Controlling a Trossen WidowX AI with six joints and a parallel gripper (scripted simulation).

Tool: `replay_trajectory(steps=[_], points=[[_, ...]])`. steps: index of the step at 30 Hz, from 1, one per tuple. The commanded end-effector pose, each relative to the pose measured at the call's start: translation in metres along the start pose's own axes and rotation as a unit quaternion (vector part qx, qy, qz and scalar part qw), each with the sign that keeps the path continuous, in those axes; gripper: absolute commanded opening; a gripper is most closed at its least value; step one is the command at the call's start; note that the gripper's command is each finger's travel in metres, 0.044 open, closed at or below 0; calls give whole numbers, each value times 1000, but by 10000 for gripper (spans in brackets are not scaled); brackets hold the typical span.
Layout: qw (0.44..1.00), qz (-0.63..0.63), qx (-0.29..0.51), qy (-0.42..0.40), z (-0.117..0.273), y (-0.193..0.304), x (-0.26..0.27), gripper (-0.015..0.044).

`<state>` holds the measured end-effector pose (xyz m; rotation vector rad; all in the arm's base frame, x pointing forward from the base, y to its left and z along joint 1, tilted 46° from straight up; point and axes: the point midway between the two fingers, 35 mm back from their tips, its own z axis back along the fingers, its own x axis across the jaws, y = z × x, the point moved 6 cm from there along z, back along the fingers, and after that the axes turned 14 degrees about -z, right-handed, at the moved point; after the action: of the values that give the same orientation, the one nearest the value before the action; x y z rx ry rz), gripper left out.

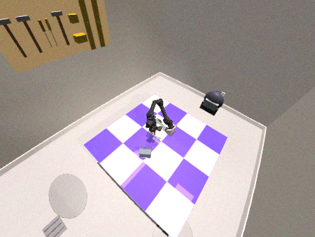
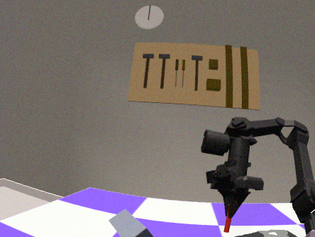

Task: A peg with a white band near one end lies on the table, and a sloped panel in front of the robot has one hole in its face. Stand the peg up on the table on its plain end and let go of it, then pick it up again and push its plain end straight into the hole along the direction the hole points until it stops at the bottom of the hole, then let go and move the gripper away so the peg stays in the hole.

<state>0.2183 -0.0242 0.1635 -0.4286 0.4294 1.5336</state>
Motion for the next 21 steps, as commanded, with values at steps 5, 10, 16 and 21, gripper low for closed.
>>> replay_trajectory(steps=[5, 10, 16, 21], points=[[999, 5, -28, -37, -3, -7, -1, 0], [997, 8, -47, -56, -5, -12, -2, 0], [994, 12, -72, -76, -6, -18, -4, 0], [991, 16, -95, -91, -7, -23, -6, 0]])
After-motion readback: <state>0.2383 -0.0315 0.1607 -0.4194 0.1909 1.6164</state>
